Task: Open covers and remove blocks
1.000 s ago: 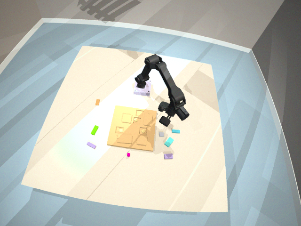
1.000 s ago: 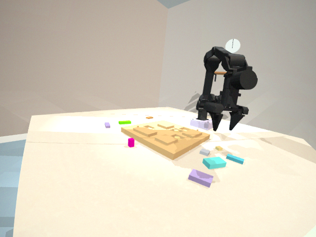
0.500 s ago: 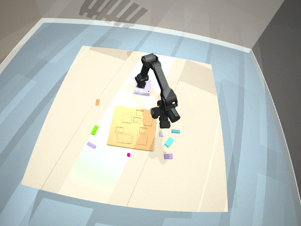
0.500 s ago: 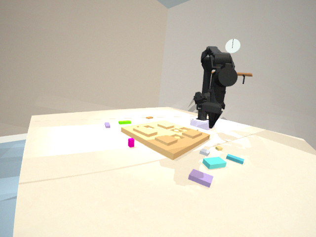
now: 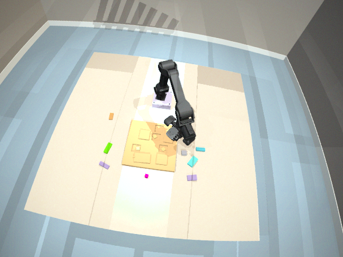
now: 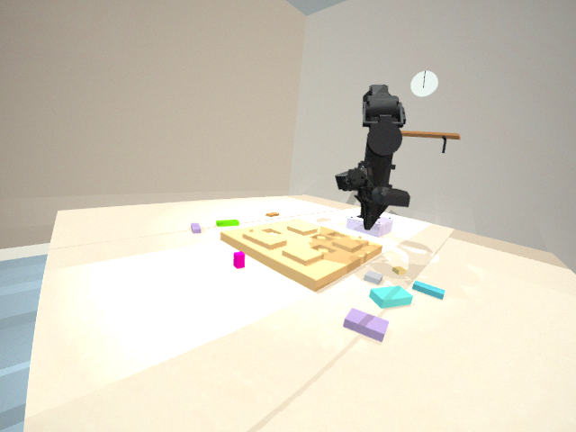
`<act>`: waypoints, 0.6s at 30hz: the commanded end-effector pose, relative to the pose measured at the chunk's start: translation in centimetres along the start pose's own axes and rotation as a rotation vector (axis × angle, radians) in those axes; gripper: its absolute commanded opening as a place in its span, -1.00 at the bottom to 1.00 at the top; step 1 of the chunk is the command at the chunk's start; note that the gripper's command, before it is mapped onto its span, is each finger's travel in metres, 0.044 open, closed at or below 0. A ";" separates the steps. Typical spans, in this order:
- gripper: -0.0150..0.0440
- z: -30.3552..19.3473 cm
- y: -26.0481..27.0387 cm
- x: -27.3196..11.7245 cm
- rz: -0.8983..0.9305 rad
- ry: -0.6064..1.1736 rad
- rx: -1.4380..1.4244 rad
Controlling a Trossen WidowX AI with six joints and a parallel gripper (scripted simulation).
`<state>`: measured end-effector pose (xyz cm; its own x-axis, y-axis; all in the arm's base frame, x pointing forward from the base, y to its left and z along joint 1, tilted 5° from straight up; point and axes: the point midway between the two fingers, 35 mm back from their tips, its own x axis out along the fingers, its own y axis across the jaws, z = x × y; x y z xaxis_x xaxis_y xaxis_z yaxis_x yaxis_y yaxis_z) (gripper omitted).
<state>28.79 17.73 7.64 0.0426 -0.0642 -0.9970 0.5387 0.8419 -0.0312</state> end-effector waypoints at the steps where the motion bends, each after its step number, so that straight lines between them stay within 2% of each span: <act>1: -0.49 3.1 -3.8 -0.6 0.013 -0.016 -0.709; 18: -0.49 6.5 -10.2 -0.3 -0.003 -0.021 -1.392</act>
<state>29.56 11.33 8.01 0.0396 -0.0670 -0.9970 -0.1997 0.9771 -0.0736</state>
